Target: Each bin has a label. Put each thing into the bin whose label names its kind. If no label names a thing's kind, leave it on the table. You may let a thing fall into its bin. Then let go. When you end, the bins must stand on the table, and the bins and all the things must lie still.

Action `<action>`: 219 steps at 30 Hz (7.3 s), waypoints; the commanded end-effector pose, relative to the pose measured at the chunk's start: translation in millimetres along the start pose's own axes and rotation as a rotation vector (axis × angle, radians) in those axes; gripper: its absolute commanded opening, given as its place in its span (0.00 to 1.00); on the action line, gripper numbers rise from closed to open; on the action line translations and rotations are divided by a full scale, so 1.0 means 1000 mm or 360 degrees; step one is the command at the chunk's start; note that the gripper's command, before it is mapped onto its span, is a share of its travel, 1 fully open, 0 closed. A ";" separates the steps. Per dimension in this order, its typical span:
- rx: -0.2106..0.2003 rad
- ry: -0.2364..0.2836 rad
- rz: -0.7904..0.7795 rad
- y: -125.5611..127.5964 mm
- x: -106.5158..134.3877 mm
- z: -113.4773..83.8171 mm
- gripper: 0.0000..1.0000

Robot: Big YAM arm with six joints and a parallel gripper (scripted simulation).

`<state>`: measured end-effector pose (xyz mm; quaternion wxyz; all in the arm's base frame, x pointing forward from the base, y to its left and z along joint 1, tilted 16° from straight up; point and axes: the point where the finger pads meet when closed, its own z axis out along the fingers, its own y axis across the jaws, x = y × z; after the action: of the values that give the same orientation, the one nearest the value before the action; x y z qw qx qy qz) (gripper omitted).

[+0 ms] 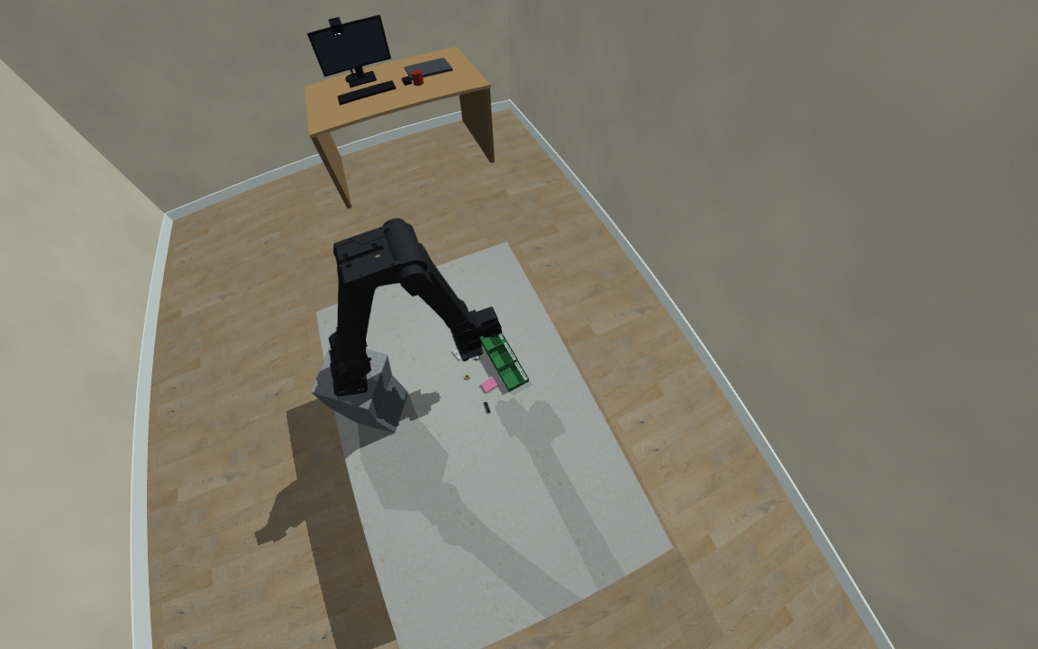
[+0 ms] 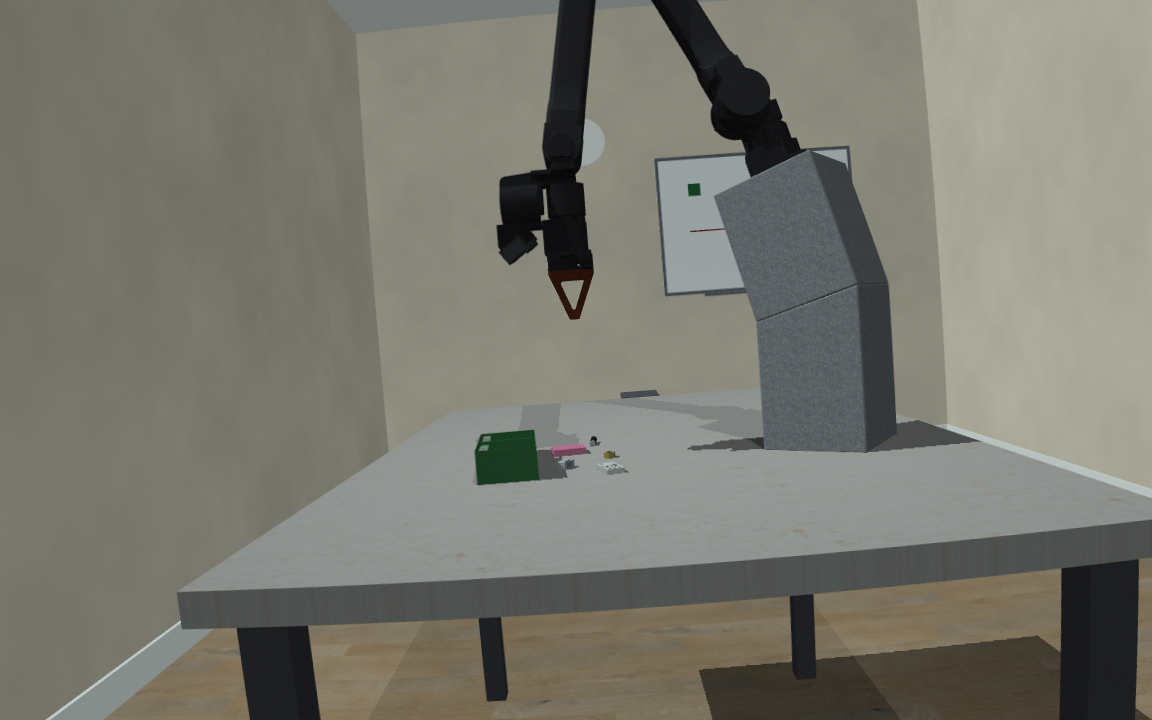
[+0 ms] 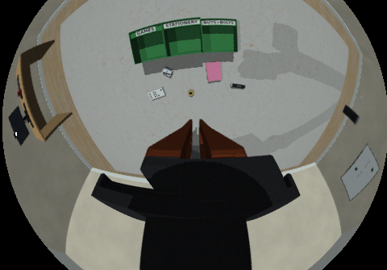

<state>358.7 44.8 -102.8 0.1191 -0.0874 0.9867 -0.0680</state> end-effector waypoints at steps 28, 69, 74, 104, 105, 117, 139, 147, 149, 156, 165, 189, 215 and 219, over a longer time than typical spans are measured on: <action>-0.0001 -0.0030 -0.0075 -0.010 -0.018 0.008 0.08; 0.0008 -0.0033 -0.0143 -0.063 -0.136 0.165 0.08; 0.0008 -0.0032 -0.0143 -0.063 -0.136 0.174 0.08; 0.0014 -0.0058 -0.0140 -0.067 -0.147 0.183 0.08; 0.0014 -0.0058 -0.0140 -0.067 -0.147 0.183 0.08; 0.0013 -0.0053 -0.0140 -0.068 -0.148 0.182 0.08; 0.0013 -0.0053 -0.0140 -0.069 -0.149 0.182 0.08; 0.0013 -0.0053 -0.0140 -0.069 -0.149 0.182 0.08; 0.0012 -0.0052 -0.0140 -0.069 -0.149 0.182 0.08; 0.0010 -0.0039 -0.0138 -0.068 -0.143 0.178 0.08; 0.0006 -0.0031 -0.0134 -0.064 -0.139 0.167 0.08; 0.0005 -0.0047 -0.0146 -0.054 -0.145 0.118 0.08; -0.0003 -0.0010 -0.0151 -0.047 -0.127 0.138 0.08; -0.0002 -0.0015 -0.0150 -0.047 -0.128 0.138 0.08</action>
<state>522.8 -2.1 -195.3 0.1164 -0.1324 0.9816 -0.0732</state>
